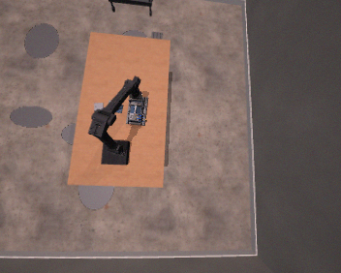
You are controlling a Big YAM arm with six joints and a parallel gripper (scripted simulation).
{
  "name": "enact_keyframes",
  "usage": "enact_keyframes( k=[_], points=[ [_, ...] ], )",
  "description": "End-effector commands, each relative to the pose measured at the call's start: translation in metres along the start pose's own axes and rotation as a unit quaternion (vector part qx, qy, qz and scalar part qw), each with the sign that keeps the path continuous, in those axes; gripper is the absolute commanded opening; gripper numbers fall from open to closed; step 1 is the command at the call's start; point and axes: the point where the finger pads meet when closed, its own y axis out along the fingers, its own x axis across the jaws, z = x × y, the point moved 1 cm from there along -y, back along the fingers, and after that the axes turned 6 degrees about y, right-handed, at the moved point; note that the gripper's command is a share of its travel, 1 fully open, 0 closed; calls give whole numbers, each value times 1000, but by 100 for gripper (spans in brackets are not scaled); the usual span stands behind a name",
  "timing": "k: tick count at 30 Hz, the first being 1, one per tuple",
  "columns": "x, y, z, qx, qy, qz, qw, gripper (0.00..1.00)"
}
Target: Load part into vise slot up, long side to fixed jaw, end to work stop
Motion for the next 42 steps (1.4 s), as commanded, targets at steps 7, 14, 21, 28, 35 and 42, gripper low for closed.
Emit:
enact_keyframes(
  k=[7, 14, 21, 28, 35, 42],
  points=[
    [-10, -7, -9, -15, 4, 3, 1000, 0],
    [-10, -5, -6, -12, 4, 3, 1000, 0],
    [-10, -6, -7, -13, 3, 3, 1000, 0],
    [-10, -6, -7, -14, 2, 3, 1000, 0],
    [-10, -6, -6, -13, 2, 3, 1000, 0],
    [-10, -6, -5, -14, 2, 3, 1000, 0]
  ],
)
